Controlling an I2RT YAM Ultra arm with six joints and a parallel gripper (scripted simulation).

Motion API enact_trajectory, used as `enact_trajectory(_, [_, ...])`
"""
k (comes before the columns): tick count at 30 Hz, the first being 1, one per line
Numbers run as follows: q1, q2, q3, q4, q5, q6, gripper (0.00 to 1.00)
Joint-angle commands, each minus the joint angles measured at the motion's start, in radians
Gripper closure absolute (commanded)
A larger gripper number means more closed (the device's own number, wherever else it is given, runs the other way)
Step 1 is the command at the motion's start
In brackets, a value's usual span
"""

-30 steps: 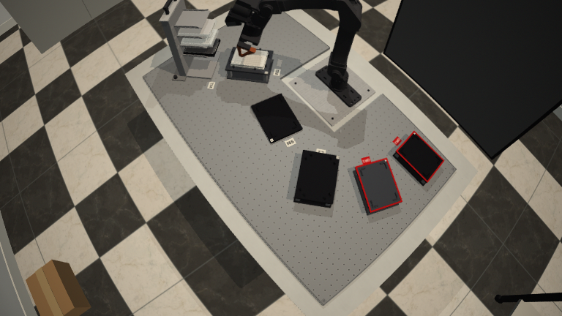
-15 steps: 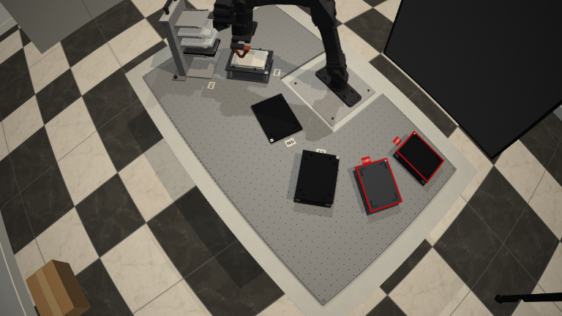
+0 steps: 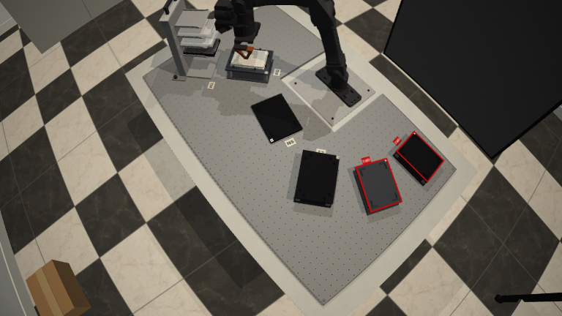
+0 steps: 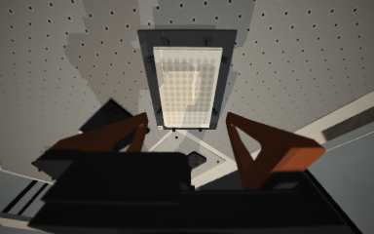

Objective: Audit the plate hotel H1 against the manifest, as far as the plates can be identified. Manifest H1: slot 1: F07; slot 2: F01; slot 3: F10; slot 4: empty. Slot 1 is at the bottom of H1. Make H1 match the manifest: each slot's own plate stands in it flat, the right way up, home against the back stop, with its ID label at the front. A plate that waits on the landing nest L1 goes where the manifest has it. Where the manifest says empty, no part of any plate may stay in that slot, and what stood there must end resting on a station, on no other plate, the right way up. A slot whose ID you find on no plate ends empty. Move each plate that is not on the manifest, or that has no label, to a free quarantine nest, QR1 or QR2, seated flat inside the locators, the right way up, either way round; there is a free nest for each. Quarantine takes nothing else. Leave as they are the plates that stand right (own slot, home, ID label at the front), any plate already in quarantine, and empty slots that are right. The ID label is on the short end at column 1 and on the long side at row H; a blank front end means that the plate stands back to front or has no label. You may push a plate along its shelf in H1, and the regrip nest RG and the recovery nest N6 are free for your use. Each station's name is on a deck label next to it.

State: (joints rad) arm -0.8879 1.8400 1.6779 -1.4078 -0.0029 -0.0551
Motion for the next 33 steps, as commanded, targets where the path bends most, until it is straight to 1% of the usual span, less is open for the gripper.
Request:
enact_trajectory(1, [0.007, -0.031, -0.022, 0.03, 0.003, 0.007, 0.0])
enact_trajectory(5, [0.007, -0.032, -0.044, 0.051, 0.003, 0.007, 0.0])
enact_trajectory(7, [0.007, -0.033, -0.042, 0.062, 0.003, 0.007, 0.0])
enact_trajectory(11, [0.007, -0.032, -0.076, 0.083, 0.003, 0.007, 0.0])
enact_trajectory(15, [0.007, -0.033, -0.077, 0.093, 0.003, 0.007, 0.0])
enact_trajectory(16, [0.007, -0.034, -0.067, 0.099, 0.003, 0.007, 0.0])
enact_trajectory(17, [0.007, -0.032, -0.098, 0.104, 0.003, 0.007, 0.0])
enact_trajectory(20, [0.008, -0.032, -0.113, 0.12, 0.003, 0.007, 0.0])
enact_trajectory(22, [0.008, -0.033, -0.109, 0.13, 0.003, 0.007, 0.0])
enact_trajectory(24, [0.008, -0.031, -0.133, 0.14, 0.003, 0.007, 0.0])
enact_trajectory(28, [0.008, -0.031, -0.14, 0.161, 0.003, 0.007, 0.0])
enact_trajectory(30, [0.008, -0.025, -0.162, 0.172, 0.003, 0.007, 0.0])
enact_trajectory(32, [0.008, -0.025, -0.162, 0.172, 0.003, 0.007, 0.0])
enact_trajectory(33, [0.008, -0.025, -0.127, 0.177, 0.003, 0.007, 0.0])
